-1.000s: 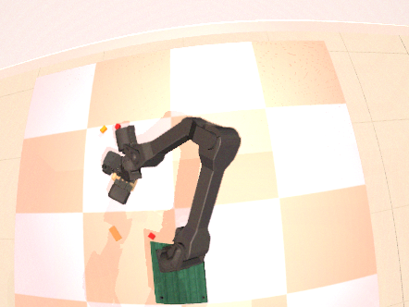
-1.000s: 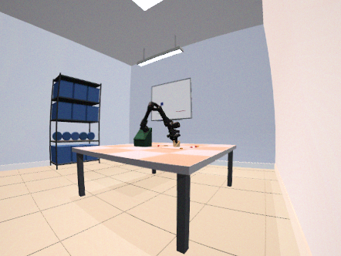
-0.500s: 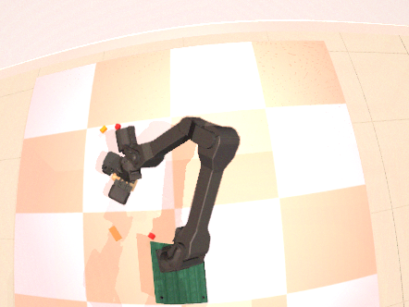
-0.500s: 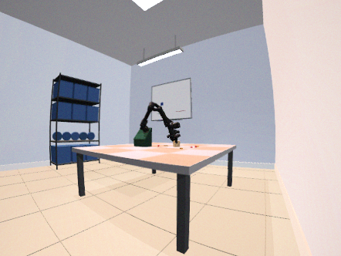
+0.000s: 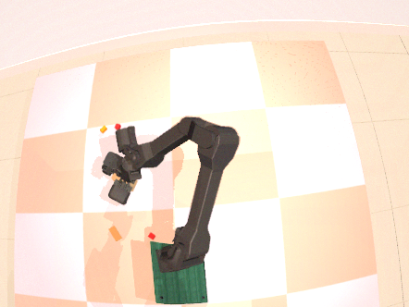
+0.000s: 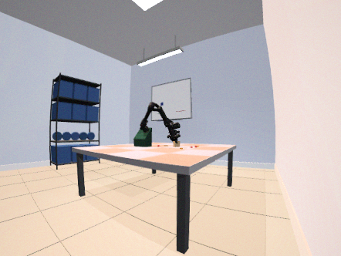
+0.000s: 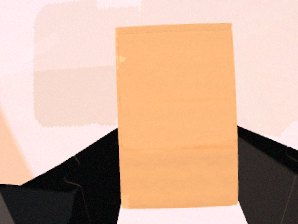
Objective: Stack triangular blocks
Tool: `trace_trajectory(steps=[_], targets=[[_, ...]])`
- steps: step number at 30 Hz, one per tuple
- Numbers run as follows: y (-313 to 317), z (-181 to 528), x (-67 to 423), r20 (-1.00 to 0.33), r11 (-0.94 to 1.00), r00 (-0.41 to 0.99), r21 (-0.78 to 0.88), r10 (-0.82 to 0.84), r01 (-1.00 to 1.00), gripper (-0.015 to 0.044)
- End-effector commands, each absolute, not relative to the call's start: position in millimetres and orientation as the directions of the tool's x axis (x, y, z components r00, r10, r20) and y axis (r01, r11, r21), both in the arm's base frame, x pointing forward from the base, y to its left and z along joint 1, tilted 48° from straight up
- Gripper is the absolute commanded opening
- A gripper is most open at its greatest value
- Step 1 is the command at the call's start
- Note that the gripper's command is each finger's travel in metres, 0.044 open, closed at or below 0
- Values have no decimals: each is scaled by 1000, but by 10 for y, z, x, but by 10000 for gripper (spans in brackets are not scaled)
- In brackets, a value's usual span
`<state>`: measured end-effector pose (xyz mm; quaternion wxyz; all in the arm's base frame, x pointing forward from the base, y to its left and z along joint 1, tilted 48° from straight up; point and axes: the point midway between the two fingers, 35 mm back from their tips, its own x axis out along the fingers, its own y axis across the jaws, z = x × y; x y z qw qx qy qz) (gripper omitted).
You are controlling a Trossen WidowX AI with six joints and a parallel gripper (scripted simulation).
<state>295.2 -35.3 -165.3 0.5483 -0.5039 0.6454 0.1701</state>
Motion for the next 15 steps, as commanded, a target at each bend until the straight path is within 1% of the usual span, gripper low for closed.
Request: trace_trajectory(steps=[1,9,15], targets=[[-353,-1653,2952,-879,434,109,-333,-464,-837,0],[-358,-1652,2954,-880,433,109,-332,-463,-838,0],[-354,-1653,2951,-879,435,109,-333,-464,-837,158]])
